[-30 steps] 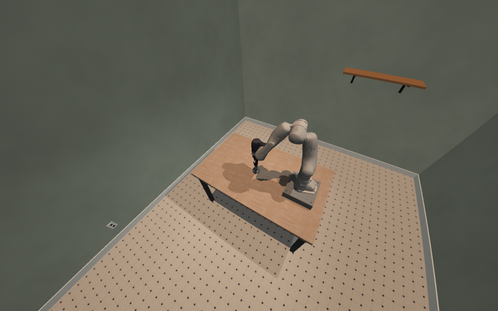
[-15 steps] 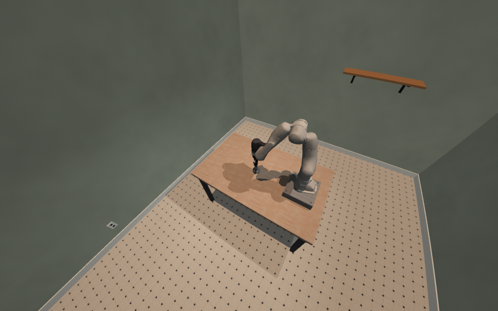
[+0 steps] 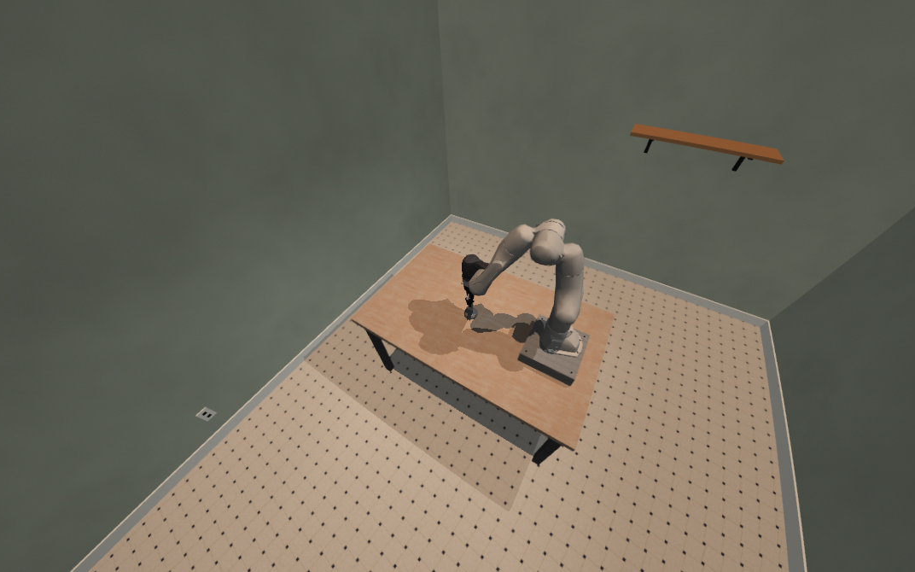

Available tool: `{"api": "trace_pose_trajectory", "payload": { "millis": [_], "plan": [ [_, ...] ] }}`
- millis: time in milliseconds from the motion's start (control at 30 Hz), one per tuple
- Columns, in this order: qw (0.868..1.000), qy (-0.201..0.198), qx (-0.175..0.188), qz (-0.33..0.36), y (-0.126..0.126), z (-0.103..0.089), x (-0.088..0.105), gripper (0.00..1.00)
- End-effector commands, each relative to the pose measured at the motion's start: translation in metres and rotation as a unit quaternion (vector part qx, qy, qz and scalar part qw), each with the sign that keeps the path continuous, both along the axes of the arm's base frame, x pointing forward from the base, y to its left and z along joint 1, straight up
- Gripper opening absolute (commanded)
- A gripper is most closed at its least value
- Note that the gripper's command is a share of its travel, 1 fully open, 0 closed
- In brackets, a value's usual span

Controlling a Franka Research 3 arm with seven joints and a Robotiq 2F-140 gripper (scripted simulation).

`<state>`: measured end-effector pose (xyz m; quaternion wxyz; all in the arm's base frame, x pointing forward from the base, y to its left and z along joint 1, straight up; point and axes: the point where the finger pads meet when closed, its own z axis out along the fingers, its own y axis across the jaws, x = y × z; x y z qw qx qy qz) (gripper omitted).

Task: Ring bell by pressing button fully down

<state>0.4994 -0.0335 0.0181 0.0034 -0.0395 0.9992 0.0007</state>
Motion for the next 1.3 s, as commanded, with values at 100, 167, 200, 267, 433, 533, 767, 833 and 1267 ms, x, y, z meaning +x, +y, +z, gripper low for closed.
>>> {"api": "trace_pose_trajectory", "payload": {
  "millis": [100, 167, 200, 267, 433, 533, 767, 833, 1267],
  "plan": [
    [1.0, 0.0, 0.001, -0.003, 0.0015, -0.0013, 0.0001, 0.0],
    [1.0, 0.0, 0.001, -0.003, 0.0015, -0.0014, 0.0001, 0.0],
    [1.0, 0.0, 0.001, -0.003, 0.0015, -0.002, 0.0001, 0.0],
    [1.0, 0.0, 0.001, -0.003, 0.0015, -0.004, 0.0001, 0.0],
    [1.0, 0.0, 0.001, -0.003, 0.0015, -0.0047, 0.0001, 0.0],
    [1.0, 0.0, 0.001, -0.003, 0.0015, -0.0047, 0.0001, 0.0],
    [1.0, 0.0, 0.001, -0.003, 0.0015, -0.0047, 0.0001, 0.0],
    [1.0, 0.0, 0.001, -0.003, 0.0015, -0.0047, 0.0001, 0.0],
    [1.0, 0.0, 0.001, -0.003, 0.0015, -0.0047, 0.0001, 0.0]
  ]
}}
